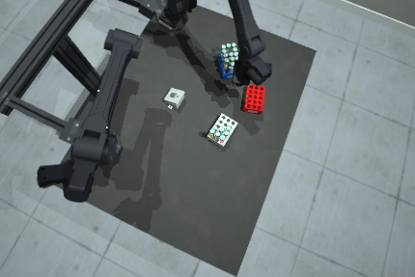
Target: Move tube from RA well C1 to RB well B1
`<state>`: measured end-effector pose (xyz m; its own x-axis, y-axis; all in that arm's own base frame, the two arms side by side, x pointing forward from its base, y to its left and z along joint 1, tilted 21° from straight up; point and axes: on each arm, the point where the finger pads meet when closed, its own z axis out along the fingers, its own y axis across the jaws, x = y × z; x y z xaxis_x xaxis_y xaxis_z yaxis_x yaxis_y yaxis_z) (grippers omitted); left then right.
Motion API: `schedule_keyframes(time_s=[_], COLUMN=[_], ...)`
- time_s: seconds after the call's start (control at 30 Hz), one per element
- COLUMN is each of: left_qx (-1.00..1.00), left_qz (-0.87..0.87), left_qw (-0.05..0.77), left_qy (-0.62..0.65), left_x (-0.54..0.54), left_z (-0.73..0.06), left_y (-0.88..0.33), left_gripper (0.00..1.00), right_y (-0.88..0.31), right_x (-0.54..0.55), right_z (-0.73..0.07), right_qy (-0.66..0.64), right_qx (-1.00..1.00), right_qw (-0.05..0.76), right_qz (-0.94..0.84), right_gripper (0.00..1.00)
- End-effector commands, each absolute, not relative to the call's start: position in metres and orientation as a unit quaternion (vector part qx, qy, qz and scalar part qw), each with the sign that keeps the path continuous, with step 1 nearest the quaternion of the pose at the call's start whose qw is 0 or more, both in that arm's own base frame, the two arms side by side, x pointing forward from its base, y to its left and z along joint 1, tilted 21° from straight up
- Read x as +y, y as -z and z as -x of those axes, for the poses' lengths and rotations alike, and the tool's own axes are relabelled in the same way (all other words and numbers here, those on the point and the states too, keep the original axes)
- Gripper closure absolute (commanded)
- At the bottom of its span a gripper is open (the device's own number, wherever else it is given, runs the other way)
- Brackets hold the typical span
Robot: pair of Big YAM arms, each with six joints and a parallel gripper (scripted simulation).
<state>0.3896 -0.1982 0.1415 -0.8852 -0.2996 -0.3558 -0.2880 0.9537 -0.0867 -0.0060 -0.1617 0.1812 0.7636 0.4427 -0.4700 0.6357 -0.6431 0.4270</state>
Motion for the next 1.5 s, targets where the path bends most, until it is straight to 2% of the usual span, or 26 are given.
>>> schedule_keyframes(time_s=[0.0,1.2,1.47], left_qx=[0.970,0.971,0.980], left_qz=[0.159,0.158,0.048], left_qw=[0.181,0.181,0.192], left_qy=[0.010,0.010,0.000], left_x=[-0.198,-0.198,-0.208], left_z=[-0.394,-0.394,-0.400], left_y=[-0.138,-0.138,-0.153], left_gripper=[0.70,0.70,0.70], right_y=[-0.197,-0.197,-0.197], right_x=[-0.164,-0.164,-0.164], right_z=[0.006,0.006,0.006], right_qy=[0.165,0.165,0.165], right_qx=[0.299,0.299,0.299], right_qw=[0.311,0.311,0.311], right_qz=[-0.887,-0.887,-0.887], right_gripper=[0.70,0.70,0.70])
